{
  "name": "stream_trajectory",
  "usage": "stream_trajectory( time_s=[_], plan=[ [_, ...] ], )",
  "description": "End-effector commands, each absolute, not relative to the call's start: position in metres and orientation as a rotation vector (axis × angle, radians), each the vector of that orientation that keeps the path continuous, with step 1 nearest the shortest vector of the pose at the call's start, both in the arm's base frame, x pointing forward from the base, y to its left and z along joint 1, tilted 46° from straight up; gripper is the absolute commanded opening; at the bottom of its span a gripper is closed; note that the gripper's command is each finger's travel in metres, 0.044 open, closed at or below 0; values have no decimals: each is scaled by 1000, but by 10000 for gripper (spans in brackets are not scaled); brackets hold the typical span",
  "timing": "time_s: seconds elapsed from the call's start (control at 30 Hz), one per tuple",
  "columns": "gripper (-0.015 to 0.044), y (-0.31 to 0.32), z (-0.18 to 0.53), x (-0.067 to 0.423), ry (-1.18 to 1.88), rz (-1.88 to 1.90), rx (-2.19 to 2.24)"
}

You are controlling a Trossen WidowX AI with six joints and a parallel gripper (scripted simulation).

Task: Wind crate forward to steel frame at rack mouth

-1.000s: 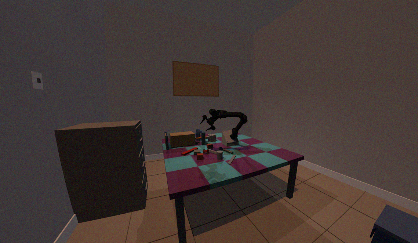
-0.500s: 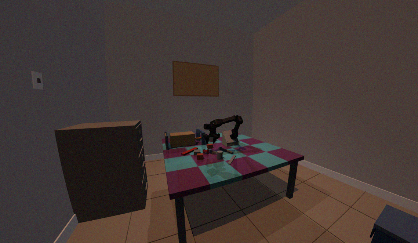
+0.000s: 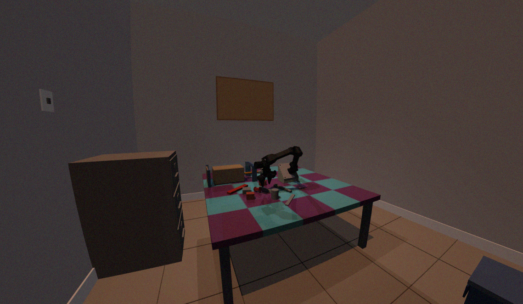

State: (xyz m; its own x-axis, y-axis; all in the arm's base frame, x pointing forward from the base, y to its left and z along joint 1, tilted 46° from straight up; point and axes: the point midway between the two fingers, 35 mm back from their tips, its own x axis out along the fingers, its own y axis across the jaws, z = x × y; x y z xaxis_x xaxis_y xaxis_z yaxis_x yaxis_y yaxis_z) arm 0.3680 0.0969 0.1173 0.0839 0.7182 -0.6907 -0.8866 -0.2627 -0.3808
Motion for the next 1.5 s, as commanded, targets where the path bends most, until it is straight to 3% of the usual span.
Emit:
stream_trajectory(
  time_s=[0.0,0.63,1.1,1.47],
  plan=[
    [440,110,101,369,235,1565,-976],
    [440,129,82,372,233,1565,-974],
    [72,128,86,373,223,1565,-980],
    [0,128,86,373,223,1565,-980]
  ],
)
